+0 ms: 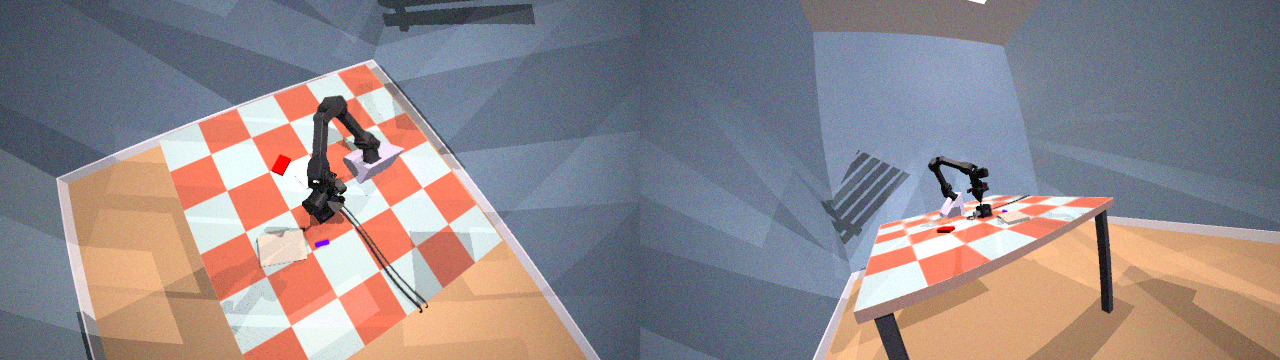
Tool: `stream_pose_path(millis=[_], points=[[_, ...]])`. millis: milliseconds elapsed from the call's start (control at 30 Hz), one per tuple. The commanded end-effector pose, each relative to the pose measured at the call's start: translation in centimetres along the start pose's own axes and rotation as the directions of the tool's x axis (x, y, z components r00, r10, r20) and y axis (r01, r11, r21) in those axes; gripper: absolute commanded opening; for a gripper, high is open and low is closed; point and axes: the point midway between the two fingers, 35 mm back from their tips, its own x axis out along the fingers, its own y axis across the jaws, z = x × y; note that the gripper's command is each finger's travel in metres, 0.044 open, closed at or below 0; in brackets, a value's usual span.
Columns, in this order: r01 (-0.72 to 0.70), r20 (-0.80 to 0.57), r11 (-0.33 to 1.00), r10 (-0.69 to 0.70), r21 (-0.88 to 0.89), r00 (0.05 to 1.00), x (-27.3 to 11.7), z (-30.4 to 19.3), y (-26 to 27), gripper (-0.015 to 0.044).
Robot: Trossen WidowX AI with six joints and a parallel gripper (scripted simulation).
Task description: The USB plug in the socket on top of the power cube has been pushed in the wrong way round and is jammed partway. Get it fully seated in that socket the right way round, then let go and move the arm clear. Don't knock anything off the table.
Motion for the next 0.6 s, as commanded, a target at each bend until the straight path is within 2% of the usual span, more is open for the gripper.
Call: stream_pose_path(millis=[0, 567], points=[[0.000, 0.000, 1.000, 0.000, -0.001, 1.000, 0.0, 0.0, 0.0, 0.0095], [0.000, 0.000, 1.000, 0.000, 0.000, 1.000, -1.1, 0.1, 0.0, 0.0095]])
